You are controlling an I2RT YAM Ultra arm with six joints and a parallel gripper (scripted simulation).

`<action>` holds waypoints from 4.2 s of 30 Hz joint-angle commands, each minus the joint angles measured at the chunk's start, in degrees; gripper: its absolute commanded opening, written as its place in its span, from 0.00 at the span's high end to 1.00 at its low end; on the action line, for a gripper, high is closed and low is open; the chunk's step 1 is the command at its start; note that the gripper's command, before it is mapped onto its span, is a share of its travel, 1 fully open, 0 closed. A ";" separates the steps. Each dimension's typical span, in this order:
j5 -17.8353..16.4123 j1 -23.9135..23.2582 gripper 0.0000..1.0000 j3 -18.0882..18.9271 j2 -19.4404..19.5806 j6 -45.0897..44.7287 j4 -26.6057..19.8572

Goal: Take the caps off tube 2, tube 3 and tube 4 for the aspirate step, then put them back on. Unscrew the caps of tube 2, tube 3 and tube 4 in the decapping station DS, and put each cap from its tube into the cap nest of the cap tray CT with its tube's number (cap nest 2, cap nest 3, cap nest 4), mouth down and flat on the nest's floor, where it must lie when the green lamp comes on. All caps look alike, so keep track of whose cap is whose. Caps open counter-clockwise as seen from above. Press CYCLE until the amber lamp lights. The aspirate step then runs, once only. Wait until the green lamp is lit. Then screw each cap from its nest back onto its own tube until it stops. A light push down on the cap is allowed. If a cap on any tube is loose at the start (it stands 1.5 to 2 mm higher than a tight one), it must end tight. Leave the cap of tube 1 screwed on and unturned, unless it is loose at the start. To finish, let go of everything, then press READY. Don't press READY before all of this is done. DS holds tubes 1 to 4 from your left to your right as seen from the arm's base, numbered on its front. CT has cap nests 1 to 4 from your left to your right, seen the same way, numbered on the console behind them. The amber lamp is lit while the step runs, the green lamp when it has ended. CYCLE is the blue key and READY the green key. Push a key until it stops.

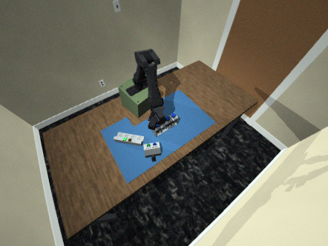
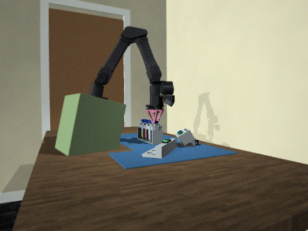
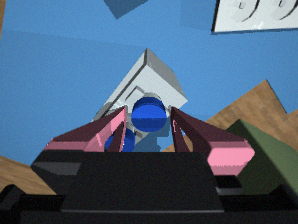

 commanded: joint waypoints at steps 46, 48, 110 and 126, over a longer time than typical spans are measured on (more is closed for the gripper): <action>0.02 -0.09 1.00 0.08 -0.54 -89.42 0.09; 0.02 -0.10 1.00 0.08 -0.54 -89.43 0.09; 0.04 -0.09 0.51 0.06 -0.30 6.59 0.36; -0.08 -0.69 0.51 1.53 -7.64 6.00 -8.49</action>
